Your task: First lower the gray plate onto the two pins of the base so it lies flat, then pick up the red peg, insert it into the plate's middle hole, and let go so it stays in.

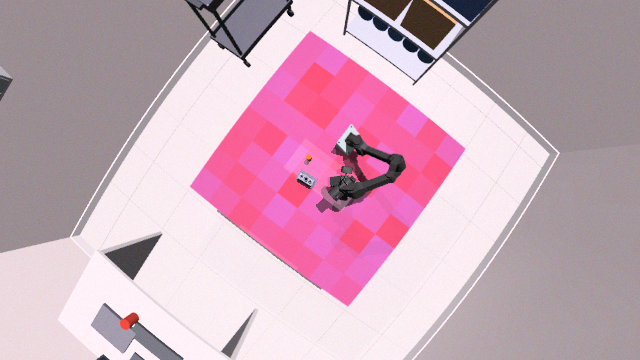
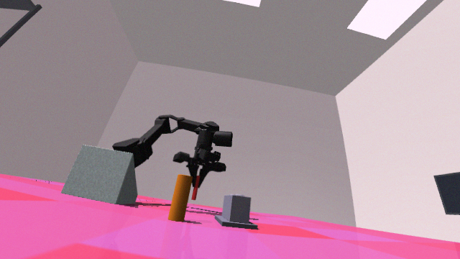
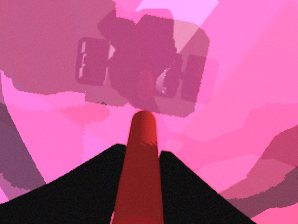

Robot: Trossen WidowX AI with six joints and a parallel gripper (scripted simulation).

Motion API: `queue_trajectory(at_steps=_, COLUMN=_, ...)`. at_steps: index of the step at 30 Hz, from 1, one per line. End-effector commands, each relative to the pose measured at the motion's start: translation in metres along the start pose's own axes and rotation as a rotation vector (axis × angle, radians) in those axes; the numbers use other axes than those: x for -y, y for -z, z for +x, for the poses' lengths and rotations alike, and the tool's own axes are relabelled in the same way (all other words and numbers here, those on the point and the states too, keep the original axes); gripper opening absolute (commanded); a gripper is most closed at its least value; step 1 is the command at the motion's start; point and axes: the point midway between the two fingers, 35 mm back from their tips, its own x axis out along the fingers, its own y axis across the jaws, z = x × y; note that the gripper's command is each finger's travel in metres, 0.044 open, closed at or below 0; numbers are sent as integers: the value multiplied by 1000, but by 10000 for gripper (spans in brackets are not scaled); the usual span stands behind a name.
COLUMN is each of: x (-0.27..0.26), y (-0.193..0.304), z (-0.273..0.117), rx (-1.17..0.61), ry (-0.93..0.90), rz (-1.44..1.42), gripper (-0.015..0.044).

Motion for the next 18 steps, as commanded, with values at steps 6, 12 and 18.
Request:
queue_trajectory(at_steps=6, x=-2, y=-3, z=-27, rx=3, ry=4, rz=-3, gripper=0)
queue_trajectory(at_steps=12, x=-2, y=-3, z=-35, rx=1, ry=1, rz=1, gripper=0)
queue_trajectory(at_steps=18, x=-8, y=-16, z=-38, rx=3, ry=2, rz=0, gripper=0)
